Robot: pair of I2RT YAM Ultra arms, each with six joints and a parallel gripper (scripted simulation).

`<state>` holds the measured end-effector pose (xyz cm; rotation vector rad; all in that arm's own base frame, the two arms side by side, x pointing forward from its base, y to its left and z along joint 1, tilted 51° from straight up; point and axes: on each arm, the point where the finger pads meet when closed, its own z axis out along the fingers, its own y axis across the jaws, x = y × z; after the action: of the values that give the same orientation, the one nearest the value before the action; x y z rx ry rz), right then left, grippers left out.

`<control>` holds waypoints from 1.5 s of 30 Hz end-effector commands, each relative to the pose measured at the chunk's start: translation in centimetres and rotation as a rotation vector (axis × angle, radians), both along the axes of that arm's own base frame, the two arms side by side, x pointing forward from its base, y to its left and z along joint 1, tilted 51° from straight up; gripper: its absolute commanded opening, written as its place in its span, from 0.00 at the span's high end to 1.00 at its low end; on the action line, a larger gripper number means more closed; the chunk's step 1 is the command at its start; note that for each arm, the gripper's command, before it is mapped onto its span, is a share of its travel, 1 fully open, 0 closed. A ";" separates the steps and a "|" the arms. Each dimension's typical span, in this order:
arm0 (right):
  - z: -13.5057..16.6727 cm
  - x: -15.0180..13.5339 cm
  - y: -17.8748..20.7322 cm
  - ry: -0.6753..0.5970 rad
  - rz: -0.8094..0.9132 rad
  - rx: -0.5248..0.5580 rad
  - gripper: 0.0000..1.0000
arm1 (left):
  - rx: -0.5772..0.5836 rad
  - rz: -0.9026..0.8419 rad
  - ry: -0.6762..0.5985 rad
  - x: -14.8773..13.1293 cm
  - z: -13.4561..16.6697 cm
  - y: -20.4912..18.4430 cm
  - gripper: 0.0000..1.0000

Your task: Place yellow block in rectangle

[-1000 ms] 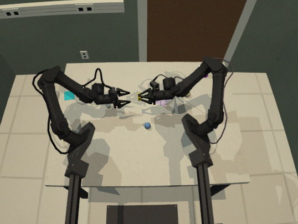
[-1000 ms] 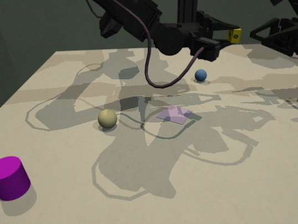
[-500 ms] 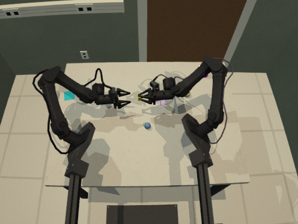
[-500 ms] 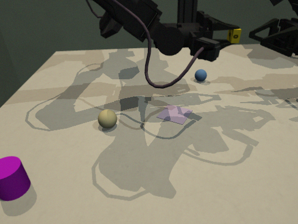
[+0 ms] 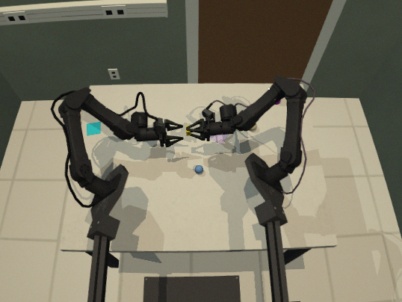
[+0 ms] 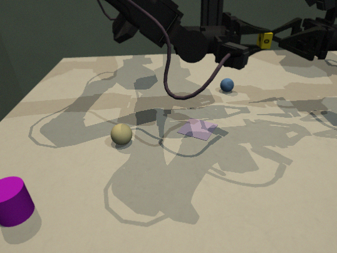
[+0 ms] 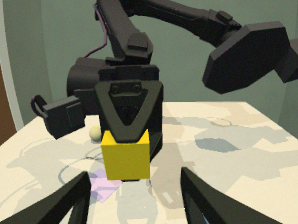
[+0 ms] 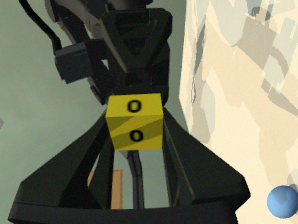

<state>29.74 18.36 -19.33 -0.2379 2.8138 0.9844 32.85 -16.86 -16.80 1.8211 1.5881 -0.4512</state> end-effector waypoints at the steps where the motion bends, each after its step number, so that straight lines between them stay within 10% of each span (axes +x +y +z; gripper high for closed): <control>1: 0.3 -1.0 1.3 0.002 0.042 0.029 0.73 | -0.009 0.000 -0.021 0.7 -0.2 -1.1 0.36; 24: 0.3 -1.0 1.3 0.002 0.042 0.029 0.73 | -0.017 -0.003 -0.020 0.8 -1.7 -3.0 0.36; 26: 0.3 -1.0 1.3 0.002 0.042 0.029 0.73 | -0.016 -0.003 -0.016 0.7 -1.8 -3.0 0.53; 45: 0.3 -1.0 1.3 0.002 0.042 0.029 0.73 | -0.012 -0.002 -0.010 0.4 -1.7 -2.7 0.85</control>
<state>29.64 18.38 -19.37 -0.2382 2.8173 0.9848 33.67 -18.95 -18.36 1.8018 1.5836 -0.4316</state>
